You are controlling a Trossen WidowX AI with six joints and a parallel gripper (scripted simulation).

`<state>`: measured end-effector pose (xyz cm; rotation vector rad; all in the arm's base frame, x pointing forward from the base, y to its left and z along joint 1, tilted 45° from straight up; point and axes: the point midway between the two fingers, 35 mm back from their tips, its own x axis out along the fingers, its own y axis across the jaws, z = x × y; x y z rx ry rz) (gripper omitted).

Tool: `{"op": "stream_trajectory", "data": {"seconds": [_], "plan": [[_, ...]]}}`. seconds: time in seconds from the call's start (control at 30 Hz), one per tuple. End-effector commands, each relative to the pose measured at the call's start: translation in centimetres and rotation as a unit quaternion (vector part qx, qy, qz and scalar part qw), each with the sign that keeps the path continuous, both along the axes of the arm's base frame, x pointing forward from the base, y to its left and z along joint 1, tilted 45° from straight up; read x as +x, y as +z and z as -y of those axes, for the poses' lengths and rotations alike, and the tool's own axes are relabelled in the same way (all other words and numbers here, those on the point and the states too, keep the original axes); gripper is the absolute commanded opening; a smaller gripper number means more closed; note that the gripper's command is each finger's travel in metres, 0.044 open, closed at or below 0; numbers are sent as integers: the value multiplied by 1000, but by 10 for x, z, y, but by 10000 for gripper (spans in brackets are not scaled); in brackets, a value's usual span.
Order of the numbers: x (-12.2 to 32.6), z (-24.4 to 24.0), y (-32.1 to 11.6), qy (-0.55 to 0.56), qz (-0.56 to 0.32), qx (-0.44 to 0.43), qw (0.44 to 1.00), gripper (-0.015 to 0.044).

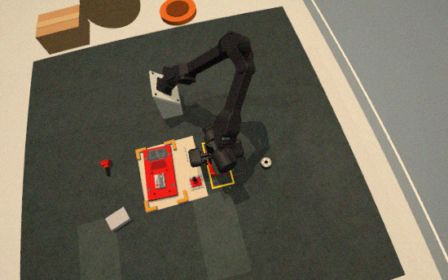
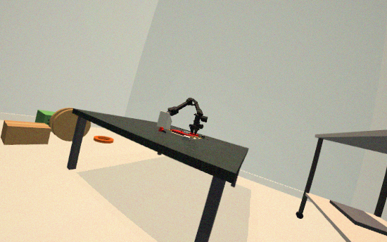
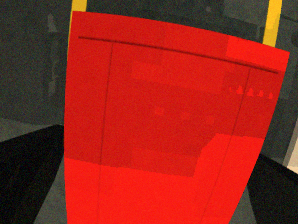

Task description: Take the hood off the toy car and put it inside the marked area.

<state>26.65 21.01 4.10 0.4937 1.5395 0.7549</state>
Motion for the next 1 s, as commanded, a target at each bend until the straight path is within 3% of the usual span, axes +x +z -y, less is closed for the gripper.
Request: {"op": "stream_trajectory", "data": {"seconds": [0.0,0.27,0.97], "plan": [[1,4,3,1,1,-1,1000,440],[9,48,48,2,-1,-3,1000,440],[9,50,50,2,-1,-3,1000,440]]}}
